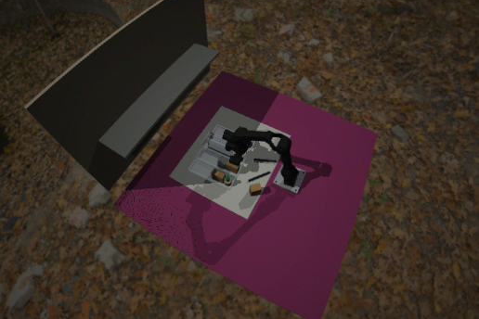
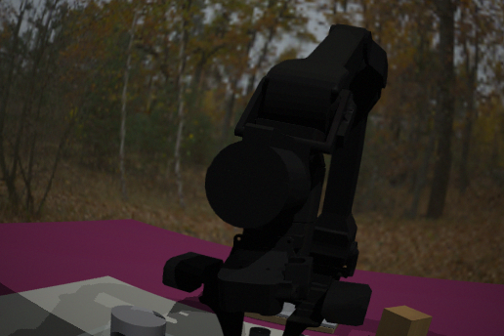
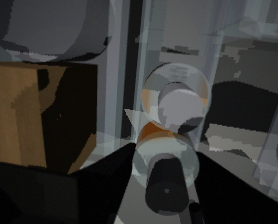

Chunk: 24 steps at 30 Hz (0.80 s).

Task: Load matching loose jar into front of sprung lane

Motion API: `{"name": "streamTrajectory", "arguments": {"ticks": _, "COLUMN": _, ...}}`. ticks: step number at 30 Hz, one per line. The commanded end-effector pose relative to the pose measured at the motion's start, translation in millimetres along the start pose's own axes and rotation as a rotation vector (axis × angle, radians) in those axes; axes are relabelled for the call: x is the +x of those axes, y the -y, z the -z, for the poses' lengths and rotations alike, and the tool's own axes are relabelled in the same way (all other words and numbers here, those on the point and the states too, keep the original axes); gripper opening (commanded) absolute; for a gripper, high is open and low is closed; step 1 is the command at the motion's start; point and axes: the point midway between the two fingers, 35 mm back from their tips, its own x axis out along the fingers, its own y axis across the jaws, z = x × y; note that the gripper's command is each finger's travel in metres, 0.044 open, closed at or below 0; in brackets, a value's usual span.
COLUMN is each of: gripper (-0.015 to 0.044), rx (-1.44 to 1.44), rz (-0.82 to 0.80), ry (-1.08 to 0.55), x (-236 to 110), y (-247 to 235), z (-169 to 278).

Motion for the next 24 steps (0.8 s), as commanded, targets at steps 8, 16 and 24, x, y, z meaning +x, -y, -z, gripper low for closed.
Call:
{"name": "streamTrajectory", "arguments": {"ticks": 8, "gripper": 0.0000, "rx": 0.003, "rz": 0.003, "ry": 0.016, "x": 4.2, "y": 0.5, "z": -3.1}}
{"name": "streamTrajectory", "arguments": {"ticks": 16, "gripper": 0.0000, "rx": 0.003, "rz": 0.003, "ry": 0.016, "x": 7.0, "y": 0.5, "z": -2.5}}
{"name": "streamTrajectory", "arguments": {"ticks": 24, "gripper": 0.0000, "rx": 0.003, "rz": 0.003, "ry": 0.016, "x": 8.6, "y": 0.5, "z": -1.7}}
